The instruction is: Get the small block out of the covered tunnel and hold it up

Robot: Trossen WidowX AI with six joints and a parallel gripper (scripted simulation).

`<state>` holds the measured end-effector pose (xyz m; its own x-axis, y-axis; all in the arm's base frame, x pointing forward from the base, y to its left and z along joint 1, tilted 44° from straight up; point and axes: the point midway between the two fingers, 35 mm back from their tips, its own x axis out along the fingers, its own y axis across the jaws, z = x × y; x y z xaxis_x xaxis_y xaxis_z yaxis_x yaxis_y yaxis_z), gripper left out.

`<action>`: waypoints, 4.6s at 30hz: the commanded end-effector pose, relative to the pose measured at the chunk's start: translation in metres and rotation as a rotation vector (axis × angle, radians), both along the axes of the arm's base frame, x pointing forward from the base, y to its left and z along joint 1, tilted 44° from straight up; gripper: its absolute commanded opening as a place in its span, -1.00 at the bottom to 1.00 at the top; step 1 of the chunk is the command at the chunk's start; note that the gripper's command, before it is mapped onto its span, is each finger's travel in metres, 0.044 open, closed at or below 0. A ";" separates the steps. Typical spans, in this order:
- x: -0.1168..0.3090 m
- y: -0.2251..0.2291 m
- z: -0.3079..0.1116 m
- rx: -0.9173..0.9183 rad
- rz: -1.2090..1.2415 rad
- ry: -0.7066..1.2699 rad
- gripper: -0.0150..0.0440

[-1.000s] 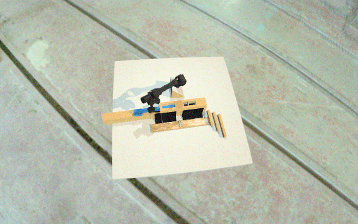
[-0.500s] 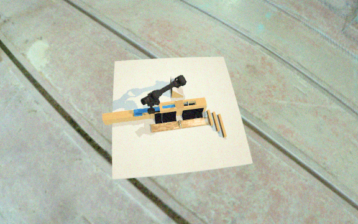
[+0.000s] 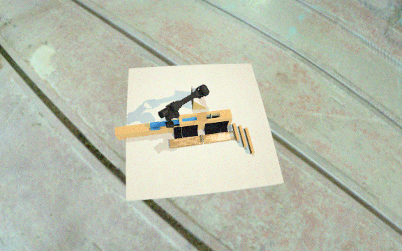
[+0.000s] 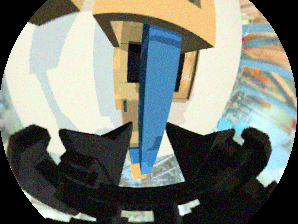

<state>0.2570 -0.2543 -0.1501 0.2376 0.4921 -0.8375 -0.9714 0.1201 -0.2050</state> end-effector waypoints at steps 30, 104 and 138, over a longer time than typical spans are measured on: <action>-0.001 0.051 0.036 0.012 -0.003 0.003 -0.49; 0.000 0.000 0.000 0.001 0.001 0.001 -0.33; -0.001 0.053 0.037 0.013 -0.003 0.003 -0.49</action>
<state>0.2548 -0.2286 -0.1250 0.2350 0.4288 -0.8723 -0.9720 0.1089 -0.2084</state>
